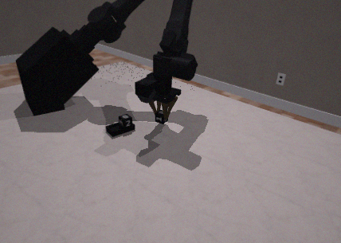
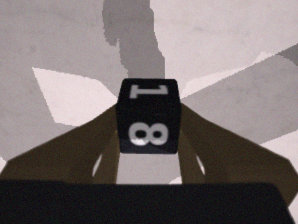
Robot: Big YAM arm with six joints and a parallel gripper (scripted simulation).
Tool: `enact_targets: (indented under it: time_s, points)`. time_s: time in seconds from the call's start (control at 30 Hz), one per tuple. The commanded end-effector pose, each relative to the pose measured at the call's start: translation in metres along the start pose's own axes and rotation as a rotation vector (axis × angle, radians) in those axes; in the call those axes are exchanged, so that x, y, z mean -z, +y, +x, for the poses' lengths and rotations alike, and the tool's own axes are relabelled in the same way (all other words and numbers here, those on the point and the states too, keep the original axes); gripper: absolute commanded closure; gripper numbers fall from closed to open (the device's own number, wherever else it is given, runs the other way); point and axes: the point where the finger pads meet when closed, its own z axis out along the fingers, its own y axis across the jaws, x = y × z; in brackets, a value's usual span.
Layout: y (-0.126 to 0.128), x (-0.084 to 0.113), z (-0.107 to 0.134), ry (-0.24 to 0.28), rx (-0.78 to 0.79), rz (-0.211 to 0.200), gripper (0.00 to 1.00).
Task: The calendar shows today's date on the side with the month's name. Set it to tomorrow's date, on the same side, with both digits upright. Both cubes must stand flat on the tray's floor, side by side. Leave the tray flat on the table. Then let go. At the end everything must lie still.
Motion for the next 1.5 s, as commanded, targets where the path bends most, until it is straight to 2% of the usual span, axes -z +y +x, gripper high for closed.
enact_targets:
  time_s: [0.0,0.13,0.17,0.3,1.47]
  points:
    - [0.0011,-0.0106,0.0013,0.0,-0.031,0.002,0.73]
    - [0.0001,-0.0132,0.0014,0.0,-0.033,0.003,0.73]
    - [0.0093,-0.0079,0.0083,0.001,-0.008,-0.018,0.73]
    - [0.0058,-0.0093,0.0073,0.001,-0.021,-0.007,0.73]
    - [0.0057,-0.0093,0.0073,0.001,-0.021,-0.007,0.73]
